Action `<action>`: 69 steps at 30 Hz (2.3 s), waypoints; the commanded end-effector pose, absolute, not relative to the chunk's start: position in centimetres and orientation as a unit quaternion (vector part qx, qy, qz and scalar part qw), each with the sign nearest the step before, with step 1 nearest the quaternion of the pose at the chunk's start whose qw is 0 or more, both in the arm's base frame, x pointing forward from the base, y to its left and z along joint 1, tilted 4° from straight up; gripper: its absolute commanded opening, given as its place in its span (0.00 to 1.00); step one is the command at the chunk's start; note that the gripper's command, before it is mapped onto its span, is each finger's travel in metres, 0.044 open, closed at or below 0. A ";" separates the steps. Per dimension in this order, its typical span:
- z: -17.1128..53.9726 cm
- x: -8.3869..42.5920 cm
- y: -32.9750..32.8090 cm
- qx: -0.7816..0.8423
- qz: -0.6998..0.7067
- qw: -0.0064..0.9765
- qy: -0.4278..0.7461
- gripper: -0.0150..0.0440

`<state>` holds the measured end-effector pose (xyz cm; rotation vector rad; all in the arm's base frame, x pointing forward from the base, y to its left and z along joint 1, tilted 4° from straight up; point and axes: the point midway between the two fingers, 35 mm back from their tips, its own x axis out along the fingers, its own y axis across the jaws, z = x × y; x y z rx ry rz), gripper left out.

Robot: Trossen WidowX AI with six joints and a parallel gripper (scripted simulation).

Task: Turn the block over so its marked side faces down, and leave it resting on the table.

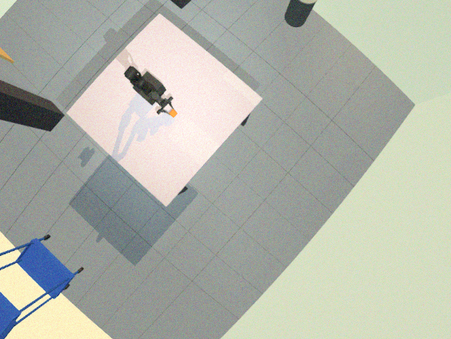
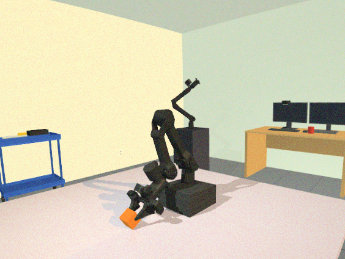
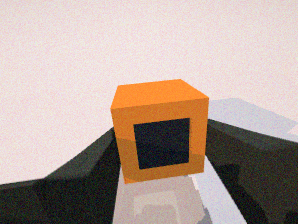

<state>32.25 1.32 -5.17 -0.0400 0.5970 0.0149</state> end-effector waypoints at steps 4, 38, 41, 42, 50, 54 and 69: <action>-4.6 31.9 1.3 -0.021 0.007 0.962 0.272 0.25; -4.6 31.9 1.3 -0.021 0.007 0.962 0.272 1.00; -4.6 31.9 1.3 -0.021 0.007 0.962 0.272 1.00; -4.6 31.9 1.3 -0.021 0.007 0.962 0.272 1.00; -4.6 31.9 1.3 -0.021 0.007 0.962 0.272 1.00; -4.6 31.9 1.3 -0.021 0.007 0.962 0.272 1.00; -4.7 32.1 1.3 -0.021 0.007 0.959 0.282 1.00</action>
